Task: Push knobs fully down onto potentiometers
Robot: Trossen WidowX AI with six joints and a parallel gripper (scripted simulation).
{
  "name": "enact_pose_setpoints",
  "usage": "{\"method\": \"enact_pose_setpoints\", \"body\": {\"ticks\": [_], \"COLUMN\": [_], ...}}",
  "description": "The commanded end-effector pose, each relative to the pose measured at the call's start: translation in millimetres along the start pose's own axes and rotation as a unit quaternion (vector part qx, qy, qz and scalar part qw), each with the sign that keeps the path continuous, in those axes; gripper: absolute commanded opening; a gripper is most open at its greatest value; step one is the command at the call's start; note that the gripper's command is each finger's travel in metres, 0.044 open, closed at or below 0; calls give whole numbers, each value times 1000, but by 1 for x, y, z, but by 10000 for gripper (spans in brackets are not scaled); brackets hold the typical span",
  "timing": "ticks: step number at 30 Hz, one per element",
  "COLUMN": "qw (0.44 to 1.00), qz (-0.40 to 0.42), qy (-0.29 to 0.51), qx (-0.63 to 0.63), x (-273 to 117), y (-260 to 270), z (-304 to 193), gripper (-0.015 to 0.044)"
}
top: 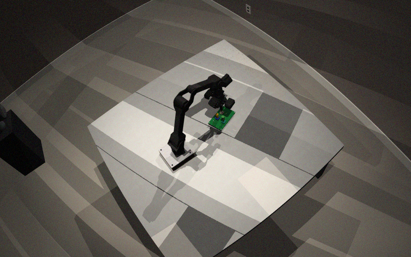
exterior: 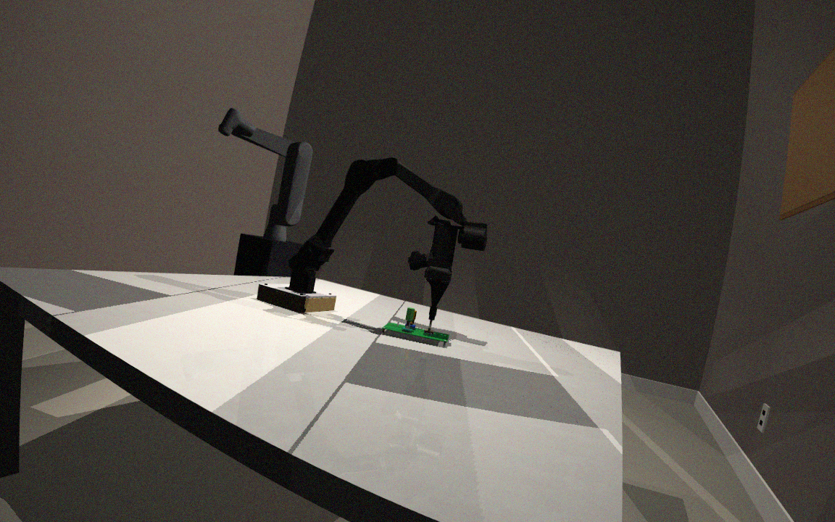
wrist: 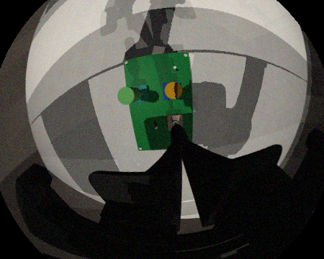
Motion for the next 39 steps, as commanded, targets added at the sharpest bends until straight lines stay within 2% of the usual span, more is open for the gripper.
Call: {"method": "enact_pose_setpoints", "body": {"ticks": [1, 39], "qw": [1000, 1000], "qz": [-5, -5], "qy": [-5, -5], "qx": [0, 0], "x": [20, 34], "y": [1, 1], "z": [-3, -3], "gripper": [0, 0]}}
Point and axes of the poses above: the point midway between the two fingers, 35 mm back from their tips, its own x axis out along the fingers, its own y axis across the jaws, z = x × y, the point moved 10 cm from there along -x, back along the fingers, and after that the axes turned 14 degrees about -x, right-handed, at the moved point
